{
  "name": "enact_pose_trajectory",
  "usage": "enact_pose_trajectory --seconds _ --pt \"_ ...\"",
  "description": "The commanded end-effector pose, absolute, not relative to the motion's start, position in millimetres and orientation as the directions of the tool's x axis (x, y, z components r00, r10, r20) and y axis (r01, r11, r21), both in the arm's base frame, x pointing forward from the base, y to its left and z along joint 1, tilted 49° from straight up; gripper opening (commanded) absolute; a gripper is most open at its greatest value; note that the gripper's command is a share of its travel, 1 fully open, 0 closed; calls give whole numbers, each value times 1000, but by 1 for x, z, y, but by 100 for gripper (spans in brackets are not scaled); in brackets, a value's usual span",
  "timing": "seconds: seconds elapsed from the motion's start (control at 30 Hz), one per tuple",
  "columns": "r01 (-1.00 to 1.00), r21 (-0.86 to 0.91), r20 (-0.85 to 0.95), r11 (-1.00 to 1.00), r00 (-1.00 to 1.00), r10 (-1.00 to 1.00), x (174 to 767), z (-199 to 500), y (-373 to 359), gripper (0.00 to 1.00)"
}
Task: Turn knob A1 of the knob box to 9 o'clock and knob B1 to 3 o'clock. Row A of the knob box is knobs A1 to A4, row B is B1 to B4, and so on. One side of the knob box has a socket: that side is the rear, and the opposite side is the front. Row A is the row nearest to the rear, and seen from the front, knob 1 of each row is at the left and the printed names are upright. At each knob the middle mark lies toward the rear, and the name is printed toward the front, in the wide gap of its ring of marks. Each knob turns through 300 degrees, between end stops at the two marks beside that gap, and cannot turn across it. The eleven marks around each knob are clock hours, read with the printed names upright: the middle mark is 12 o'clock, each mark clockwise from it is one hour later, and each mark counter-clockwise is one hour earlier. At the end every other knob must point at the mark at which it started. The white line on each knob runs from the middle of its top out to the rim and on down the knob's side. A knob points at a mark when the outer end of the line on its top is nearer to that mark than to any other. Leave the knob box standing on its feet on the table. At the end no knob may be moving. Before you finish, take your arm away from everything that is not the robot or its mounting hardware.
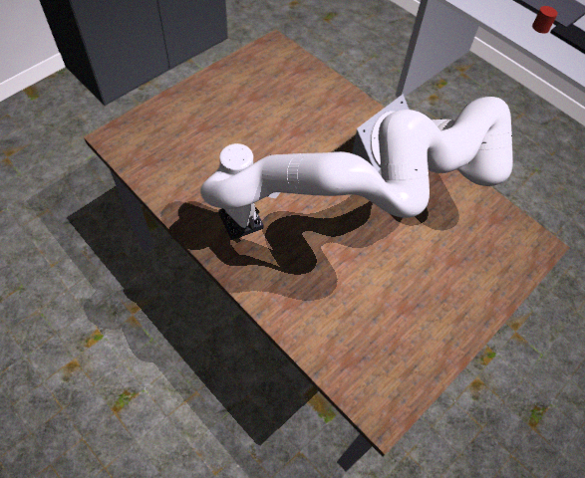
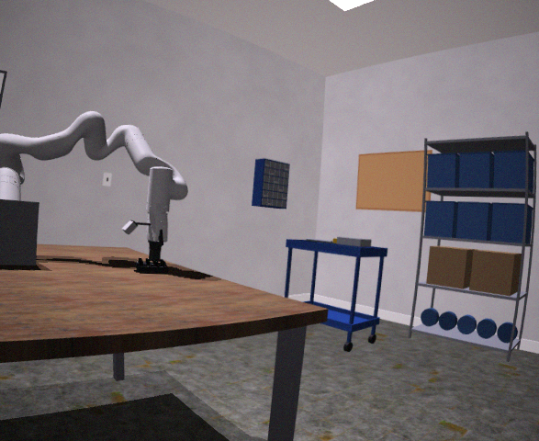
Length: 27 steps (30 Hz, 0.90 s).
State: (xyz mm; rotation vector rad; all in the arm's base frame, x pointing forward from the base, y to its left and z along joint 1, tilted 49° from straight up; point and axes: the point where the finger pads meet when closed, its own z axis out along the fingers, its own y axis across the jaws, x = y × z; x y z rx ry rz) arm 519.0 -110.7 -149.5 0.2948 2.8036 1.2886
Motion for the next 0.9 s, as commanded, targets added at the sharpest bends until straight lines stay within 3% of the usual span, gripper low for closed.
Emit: enact_pose_trajectory --seconds 0.0,0.87 --pt "154 755 39 637 -981 190 519 -148 -113 19" --pt "154 755 39 637 -981 190 515 -126 -138 19"
